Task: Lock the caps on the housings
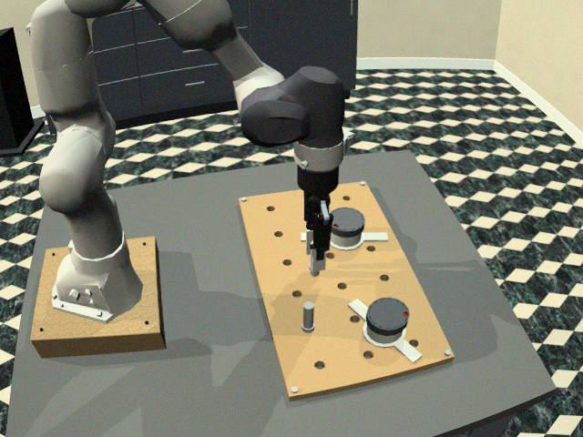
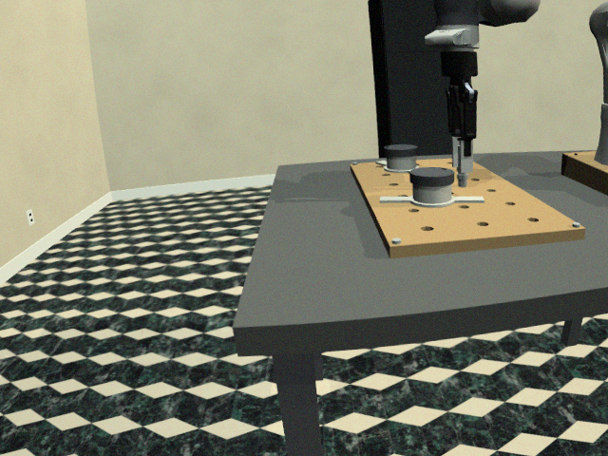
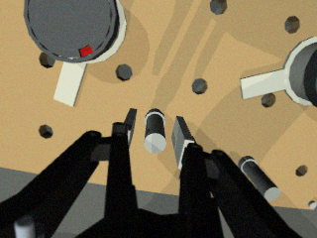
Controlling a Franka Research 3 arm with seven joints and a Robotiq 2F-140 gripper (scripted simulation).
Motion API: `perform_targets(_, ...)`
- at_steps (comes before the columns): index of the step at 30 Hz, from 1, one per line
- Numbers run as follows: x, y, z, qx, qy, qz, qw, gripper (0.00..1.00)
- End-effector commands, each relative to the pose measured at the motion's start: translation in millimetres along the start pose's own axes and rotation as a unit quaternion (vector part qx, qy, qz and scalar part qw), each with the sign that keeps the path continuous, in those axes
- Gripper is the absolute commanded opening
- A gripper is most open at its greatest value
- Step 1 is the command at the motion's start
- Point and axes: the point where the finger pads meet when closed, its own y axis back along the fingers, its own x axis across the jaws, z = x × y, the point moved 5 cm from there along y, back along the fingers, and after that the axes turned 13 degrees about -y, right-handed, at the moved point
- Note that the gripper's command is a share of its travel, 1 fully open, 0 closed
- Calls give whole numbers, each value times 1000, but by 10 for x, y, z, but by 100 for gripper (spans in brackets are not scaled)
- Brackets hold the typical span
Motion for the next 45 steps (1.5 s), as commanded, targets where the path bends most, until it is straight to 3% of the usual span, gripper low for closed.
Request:
perform_targets(1, 4, -11, 7, 0, 0, 1, 1000, 36)
perform_targets(22, 4, -11, 7, 0, 0, 1, 1000, 36)
perform_targets(23, 4, -11, 7, 0, 0, 1, 1000, 10)
perform_targets(45, 4, -11, 7, 0, 0, 1, 1000, 10)
